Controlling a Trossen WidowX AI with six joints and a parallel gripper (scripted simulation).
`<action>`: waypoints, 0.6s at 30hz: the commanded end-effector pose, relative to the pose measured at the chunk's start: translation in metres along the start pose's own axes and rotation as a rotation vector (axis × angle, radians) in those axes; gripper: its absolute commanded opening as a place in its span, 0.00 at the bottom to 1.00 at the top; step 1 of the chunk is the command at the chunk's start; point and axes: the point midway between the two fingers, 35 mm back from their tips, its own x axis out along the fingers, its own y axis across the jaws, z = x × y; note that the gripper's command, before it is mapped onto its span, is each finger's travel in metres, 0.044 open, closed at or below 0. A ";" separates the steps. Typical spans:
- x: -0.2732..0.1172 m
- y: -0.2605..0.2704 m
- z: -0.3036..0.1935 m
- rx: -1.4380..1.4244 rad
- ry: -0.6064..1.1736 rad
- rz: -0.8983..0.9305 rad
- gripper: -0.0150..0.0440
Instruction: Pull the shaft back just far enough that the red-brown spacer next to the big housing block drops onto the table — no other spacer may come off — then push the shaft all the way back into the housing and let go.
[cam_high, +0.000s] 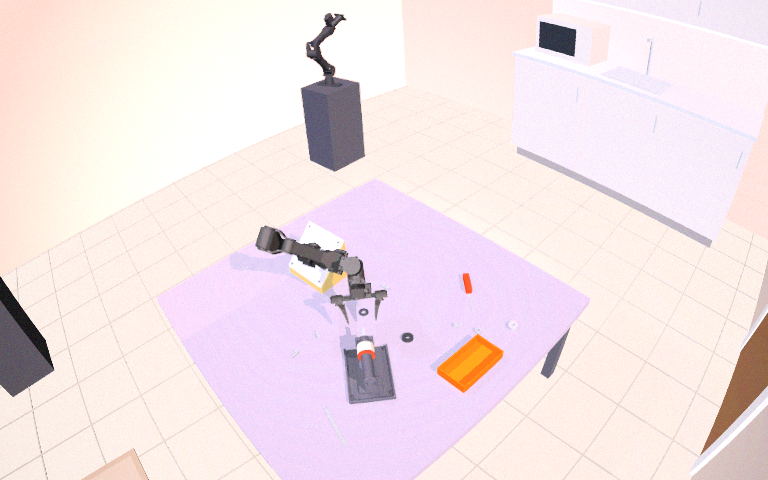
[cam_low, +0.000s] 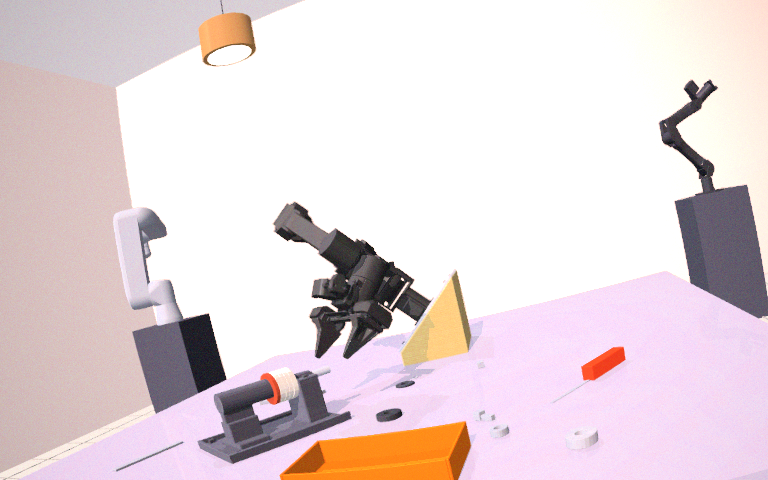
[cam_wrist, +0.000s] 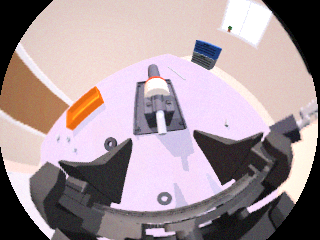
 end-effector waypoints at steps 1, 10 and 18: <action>0.000 -0.001 -0.001 0.004 0.001 -0.004 1.00; 0.010 0.000 -0.001 0.005 0.004 -0.003 1.00; 0.023 -0.001 -0.001 0.005 0.004 -0.003 1.00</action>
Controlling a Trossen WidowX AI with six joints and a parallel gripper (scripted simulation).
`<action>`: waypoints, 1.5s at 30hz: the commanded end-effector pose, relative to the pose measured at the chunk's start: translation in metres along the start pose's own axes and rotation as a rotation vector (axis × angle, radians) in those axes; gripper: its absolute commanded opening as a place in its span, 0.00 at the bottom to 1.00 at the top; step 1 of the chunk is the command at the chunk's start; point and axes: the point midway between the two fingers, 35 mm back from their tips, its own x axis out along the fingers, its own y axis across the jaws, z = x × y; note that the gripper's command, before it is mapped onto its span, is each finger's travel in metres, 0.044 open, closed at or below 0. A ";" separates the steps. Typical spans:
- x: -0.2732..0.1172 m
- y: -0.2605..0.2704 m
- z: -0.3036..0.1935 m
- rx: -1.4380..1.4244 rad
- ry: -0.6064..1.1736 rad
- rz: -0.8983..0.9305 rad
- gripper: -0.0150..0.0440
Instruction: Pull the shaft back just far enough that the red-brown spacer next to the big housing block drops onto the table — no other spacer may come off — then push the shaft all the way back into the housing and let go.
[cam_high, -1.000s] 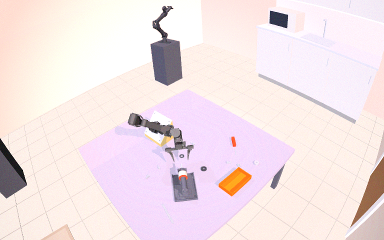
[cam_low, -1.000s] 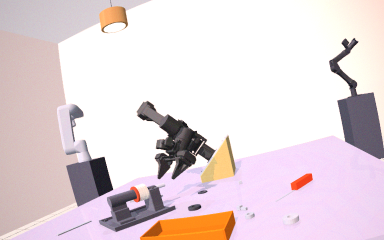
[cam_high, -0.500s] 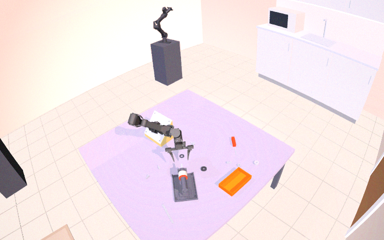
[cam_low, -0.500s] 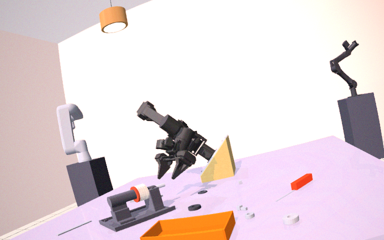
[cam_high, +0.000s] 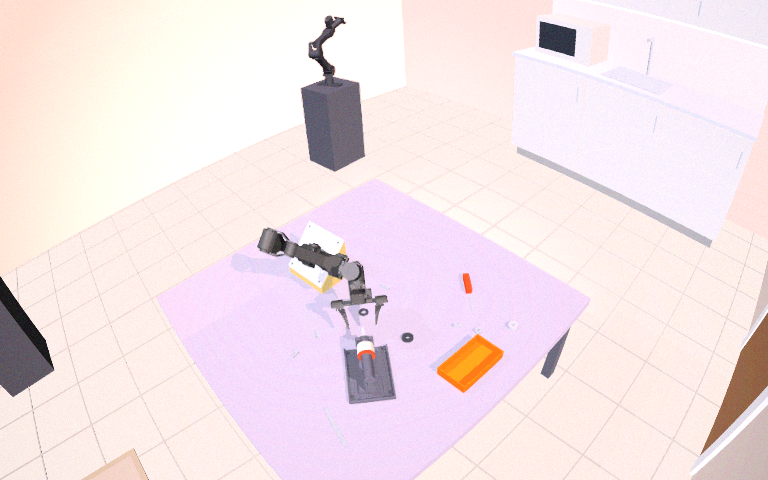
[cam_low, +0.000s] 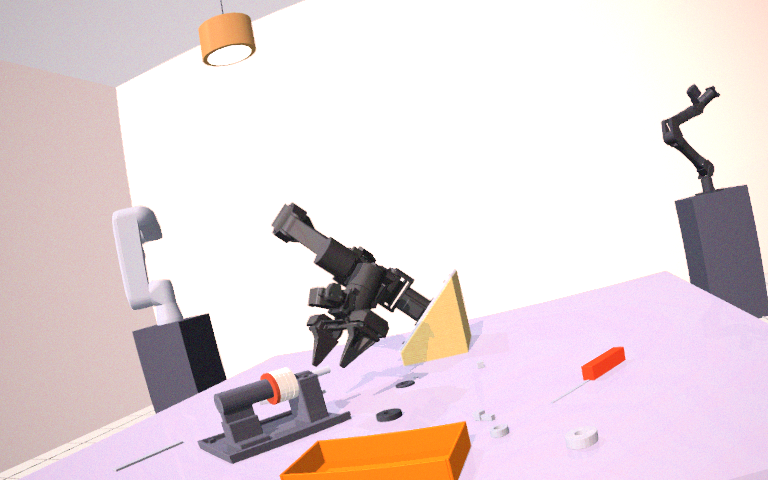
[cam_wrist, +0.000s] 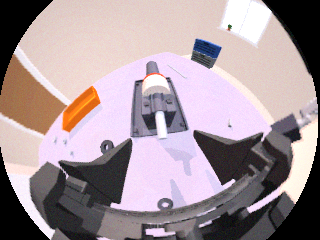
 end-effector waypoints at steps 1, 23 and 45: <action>0.008 0.001 0.001 -0.002 -0.003 0.004 1.00; 0.025 -0.001 0.001 -0.003 -0.007 0.001 1.00; 0.025 -0.001 0.001 -0.003 -0.007 0.001 1.00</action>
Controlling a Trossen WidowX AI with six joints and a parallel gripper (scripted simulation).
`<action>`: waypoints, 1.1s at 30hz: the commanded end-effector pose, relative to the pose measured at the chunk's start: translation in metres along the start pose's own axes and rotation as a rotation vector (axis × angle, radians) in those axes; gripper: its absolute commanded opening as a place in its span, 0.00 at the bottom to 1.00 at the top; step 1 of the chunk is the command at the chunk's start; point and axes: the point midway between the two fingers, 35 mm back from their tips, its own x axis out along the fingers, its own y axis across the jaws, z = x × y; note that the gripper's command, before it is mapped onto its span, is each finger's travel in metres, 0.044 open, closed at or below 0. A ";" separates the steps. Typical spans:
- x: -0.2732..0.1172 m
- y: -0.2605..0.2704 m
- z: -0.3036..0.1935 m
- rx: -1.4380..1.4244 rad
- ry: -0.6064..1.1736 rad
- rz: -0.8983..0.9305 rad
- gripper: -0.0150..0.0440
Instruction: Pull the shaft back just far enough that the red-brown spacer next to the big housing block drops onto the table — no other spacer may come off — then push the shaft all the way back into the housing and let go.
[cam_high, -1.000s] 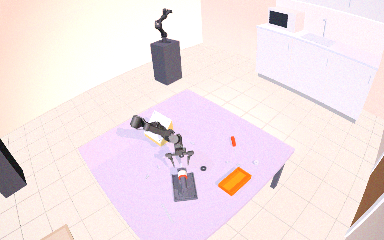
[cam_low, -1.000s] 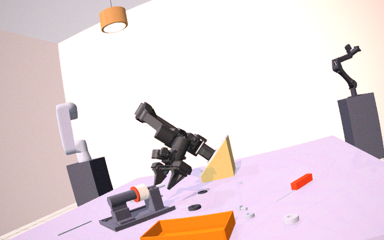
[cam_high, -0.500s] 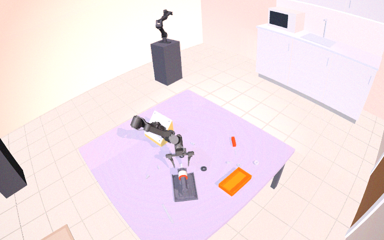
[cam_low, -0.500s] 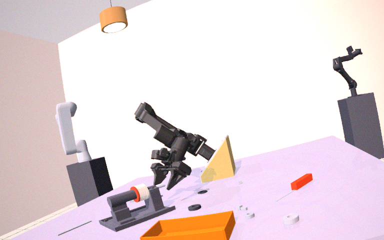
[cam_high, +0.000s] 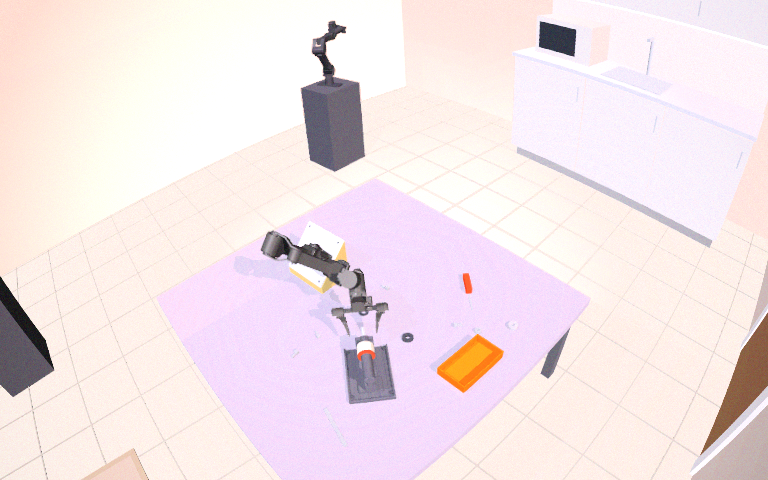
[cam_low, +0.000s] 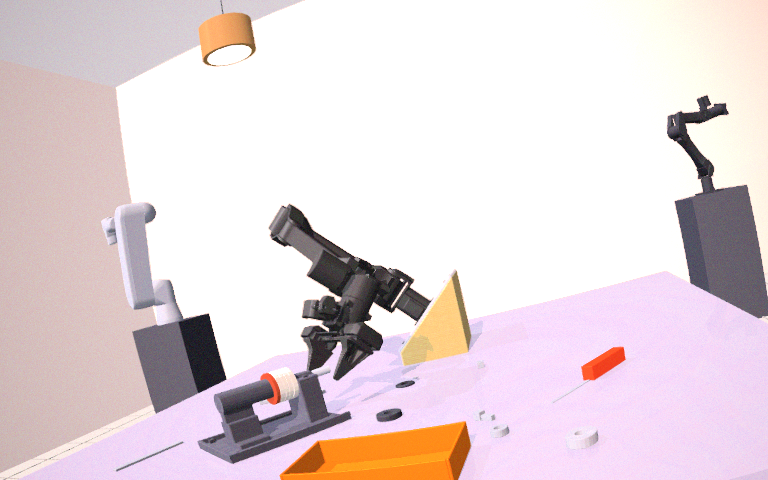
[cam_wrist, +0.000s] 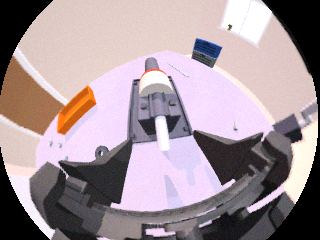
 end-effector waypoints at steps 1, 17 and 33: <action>0.000 0.001 0.001 -0.004 -0.002 0.004 1.00; 0.017 0.001 0.001 -0.004 -0.003 0.004 1.00; 0.018 0.001 0.001 -0.004 -0.003 0.004 1.00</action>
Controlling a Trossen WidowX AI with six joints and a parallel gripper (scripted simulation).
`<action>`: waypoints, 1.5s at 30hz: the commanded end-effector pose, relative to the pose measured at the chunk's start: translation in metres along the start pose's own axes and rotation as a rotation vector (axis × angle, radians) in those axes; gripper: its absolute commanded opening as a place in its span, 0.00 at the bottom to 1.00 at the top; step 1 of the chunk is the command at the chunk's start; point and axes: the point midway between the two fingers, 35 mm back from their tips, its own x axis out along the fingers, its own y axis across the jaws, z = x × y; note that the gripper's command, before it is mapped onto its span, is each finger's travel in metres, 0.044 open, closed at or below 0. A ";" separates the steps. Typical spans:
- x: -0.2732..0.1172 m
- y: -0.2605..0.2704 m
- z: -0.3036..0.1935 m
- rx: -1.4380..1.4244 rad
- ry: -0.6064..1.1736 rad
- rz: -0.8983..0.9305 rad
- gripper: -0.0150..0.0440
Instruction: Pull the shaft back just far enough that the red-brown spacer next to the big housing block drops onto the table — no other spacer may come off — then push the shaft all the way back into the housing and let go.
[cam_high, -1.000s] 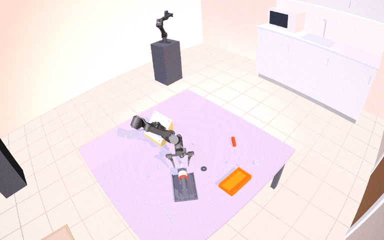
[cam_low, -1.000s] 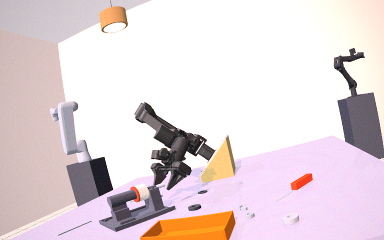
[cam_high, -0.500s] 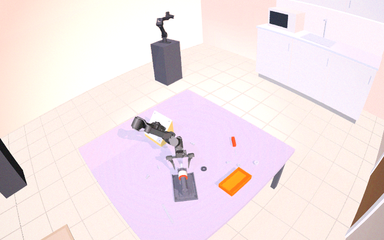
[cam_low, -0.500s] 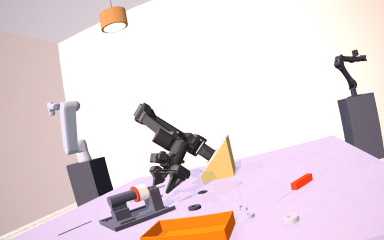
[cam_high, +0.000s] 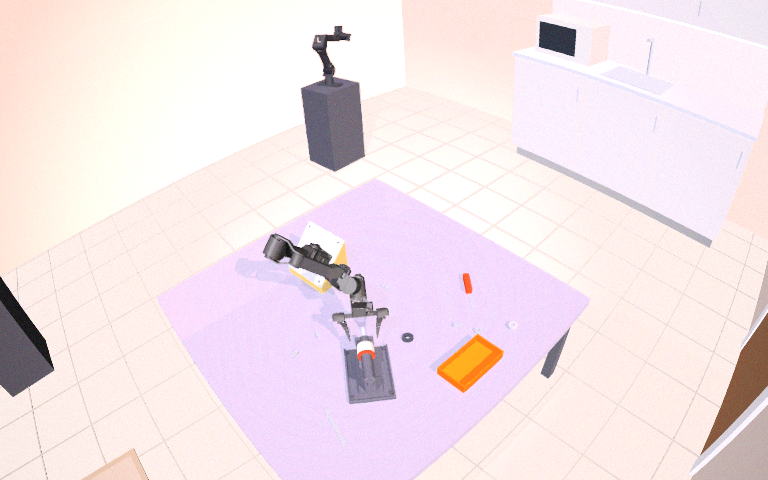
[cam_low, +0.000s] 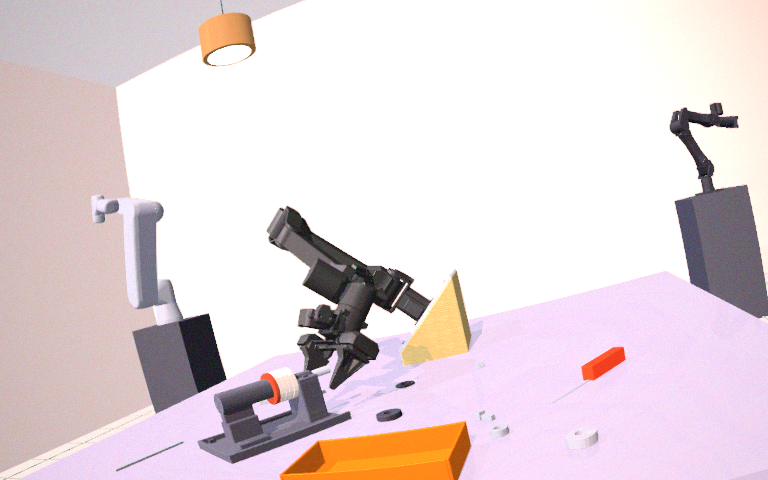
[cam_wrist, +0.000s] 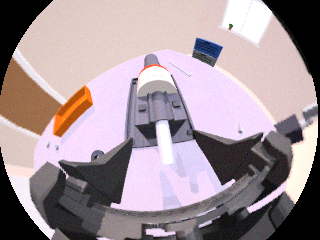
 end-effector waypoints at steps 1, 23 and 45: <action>0.000 0.001 0.001 -0.004 -0.003 0.004 1.00; 0.000 0.001 0.001 0.000 -0.002 0.002 0.47; -0.005 0.001 -0.005 -0.004 -0.002 0.004 0.25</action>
